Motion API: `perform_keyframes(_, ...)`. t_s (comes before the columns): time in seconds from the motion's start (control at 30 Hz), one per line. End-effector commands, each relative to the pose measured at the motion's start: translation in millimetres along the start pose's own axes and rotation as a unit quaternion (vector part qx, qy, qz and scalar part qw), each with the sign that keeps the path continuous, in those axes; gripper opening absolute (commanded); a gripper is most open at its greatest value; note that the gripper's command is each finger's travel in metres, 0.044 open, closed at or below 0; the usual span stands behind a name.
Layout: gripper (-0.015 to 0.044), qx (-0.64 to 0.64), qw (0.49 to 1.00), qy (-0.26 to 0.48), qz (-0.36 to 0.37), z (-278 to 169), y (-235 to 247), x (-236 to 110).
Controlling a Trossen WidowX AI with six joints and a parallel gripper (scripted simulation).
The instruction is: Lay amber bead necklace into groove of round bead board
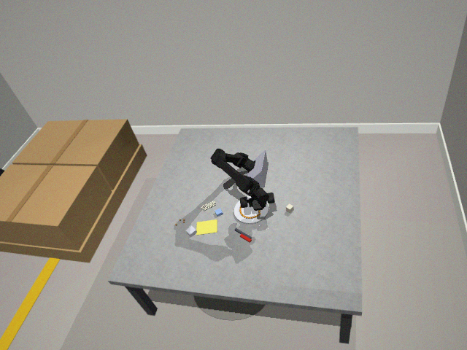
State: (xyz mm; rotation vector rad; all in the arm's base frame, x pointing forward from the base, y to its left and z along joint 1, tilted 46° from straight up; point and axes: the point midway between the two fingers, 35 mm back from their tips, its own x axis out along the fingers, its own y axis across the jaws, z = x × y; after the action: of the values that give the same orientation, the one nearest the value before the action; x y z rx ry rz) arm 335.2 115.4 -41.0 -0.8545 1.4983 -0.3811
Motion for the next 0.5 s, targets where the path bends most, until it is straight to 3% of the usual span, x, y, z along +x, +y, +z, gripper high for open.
perform_keyframes(0.0,0.012,-0.003,1.0,0.003,-0.003,-1.4,-1.9,10.2)
perform_keyframes(0.47,0.012,-0.004,1.0,0.006,-0.004,-3.0,-2.7,25.8)
